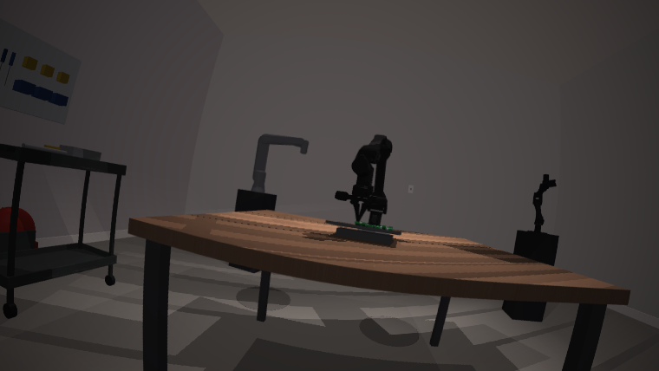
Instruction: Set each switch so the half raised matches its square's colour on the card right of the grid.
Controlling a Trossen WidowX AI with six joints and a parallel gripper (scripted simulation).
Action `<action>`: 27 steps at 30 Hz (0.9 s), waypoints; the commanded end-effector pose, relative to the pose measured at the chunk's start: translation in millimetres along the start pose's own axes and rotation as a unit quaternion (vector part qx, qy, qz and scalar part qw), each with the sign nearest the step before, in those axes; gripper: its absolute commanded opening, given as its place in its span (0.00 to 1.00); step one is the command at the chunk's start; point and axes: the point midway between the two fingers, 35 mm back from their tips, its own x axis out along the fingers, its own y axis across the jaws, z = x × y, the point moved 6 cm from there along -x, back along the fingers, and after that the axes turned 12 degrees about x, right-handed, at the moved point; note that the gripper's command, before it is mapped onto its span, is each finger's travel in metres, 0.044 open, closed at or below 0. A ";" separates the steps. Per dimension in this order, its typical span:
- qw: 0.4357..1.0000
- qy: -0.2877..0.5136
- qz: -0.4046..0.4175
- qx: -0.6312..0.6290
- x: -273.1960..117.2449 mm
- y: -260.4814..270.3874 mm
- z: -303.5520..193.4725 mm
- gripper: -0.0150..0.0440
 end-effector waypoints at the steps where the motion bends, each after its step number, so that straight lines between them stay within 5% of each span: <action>1: 1.000 -0.001 0.001 -0.001 -36.9 0.8 5.2 0.25; 4: 1.000 0.003 0.000 -0.001 -61.5 1.0 4.6 0.25; 22: 1.000 0.006 0.001 -0.001 -61.2 11.7 -60.3 0.25; 27: 1.000 0.018 -0.002 -0.001 -26.1 12.3 -58.4 0.25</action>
